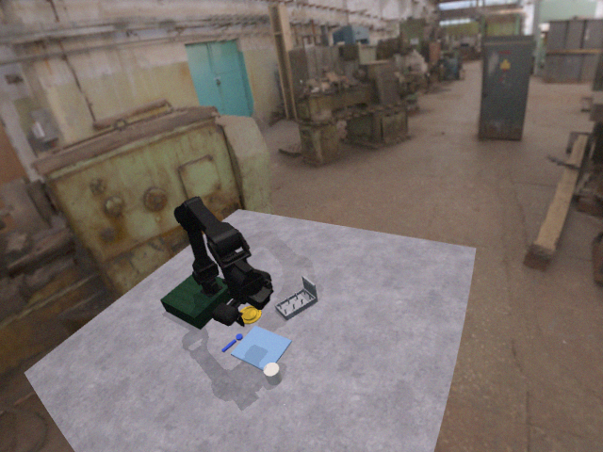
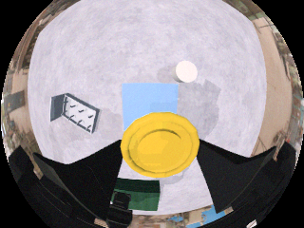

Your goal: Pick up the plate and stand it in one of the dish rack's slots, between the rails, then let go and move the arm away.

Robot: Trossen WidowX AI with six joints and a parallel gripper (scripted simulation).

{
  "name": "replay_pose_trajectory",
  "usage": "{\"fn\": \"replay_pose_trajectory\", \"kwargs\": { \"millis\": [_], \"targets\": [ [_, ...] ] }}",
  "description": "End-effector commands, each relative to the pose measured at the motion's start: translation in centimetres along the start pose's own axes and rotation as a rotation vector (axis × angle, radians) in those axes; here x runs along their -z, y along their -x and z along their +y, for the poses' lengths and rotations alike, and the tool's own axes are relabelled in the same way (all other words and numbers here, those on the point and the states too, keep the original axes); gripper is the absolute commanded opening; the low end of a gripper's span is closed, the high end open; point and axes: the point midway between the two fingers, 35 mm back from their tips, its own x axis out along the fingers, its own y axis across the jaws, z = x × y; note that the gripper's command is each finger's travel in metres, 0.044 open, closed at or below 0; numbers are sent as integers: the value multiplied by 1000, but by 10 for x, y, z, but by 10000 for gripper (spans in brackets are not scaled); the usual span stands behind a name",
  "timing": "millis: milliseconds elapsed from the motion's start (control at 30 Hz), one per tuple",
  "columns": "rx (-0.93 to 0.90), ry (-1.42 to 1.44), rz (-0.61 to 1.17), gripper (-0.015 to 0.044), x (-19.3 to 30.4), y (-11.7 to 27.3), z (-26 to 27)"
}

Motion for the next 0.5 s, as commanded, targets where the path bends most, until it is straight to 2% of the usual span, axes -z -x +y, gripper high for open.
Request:
{"fn": "replay_pose_trajectory", "kwargs": {
  "millis": [0, 100, 467],
  "targets": [
    [3, 6, -2, 0, 0, 13, 0],
    [3, -15, -2, 0, 1, 14, 7],
    [-5, -382, 1, 0, 37, 12, 111]
  ]
}}
